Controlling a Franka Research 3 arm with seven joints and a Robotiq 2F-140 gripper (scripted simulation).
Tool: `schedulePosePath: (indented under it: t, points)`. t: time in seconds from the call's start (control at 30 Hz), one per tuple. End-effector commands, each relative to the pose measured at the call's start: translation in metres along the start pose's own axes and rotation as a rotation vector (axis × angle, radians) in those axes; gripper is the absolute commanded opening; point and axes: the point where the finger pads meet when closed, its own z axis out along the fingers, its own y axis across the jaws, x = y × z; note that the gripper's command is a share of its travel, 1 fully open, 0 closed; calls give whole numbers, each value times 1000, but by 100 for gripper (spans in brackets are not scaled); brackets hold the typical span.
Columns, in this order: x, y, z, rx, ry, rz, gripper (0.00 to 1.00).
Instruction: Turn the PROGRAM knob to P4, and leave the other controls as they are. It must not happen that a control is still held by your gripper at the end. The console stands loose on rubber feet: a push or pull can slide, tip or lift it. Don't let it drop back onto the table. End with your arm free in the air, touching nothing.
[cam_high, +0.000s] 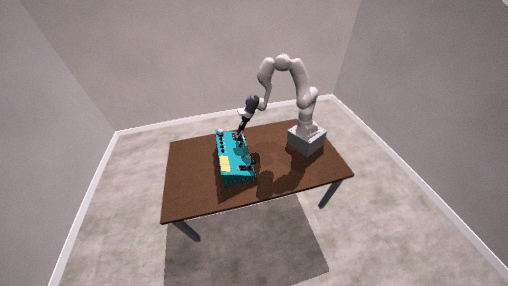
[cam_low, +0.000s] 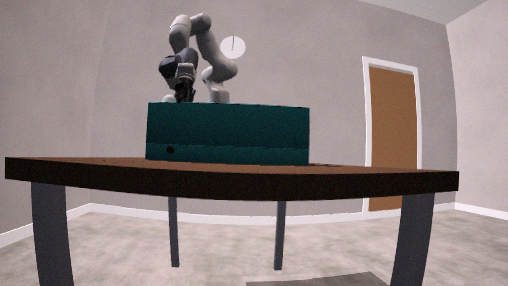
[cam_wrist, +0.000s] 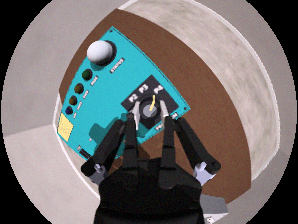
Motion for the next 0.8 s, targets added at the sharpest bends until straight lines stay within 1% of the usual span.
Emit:
schedulePosePath:
  t: [0.0, 0.2, 0.77]
  points:
    - [0, 1, 1, -4, 1, 112, 0]
    - [0, 1, 1, -4, 1, 141, 0]
    - [0, 1, 1, -4, 1, 143, 0]
